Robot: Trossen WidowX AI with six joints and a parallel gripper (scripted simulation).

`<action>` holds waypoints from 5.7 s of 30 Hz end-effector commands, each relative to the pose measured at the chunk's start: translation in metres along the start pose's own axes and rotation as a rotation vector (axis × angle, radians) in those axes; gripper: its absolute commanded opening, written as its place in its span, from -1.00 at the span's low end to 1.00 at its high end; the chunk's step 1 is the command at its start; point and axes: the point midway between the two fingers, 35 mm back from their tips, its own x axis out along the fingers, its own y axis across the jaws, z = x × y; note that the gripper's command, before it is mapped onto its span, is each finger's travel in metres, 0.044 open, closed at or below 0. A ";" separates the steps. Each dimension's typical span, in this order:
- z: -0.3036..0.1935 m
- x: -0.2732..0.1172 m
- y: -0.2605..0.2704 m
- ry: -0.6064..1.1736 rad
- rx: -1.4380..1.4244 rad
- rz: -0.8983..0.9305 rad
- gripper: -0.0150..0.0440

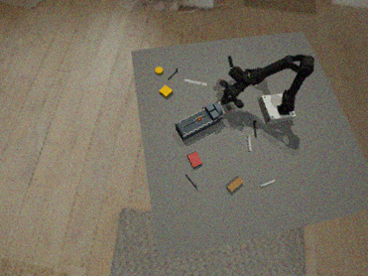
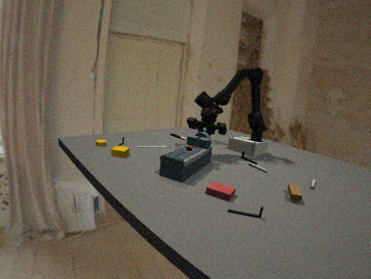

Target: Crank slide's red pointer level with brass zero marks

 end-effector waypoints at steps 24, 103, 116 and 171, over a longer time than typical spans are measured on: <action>-0.009 0.009 -0.005 0.008 0.001 -0.009 -0.49; -0.008 0.008 -0.004 0.005 0.001 -0.008 -0.49; -0.008 0.008 -0.004 0.005 0.001 -0.008 0.31; 0.173 -0.001 0.036 0.122 0.294 -0.253 1.00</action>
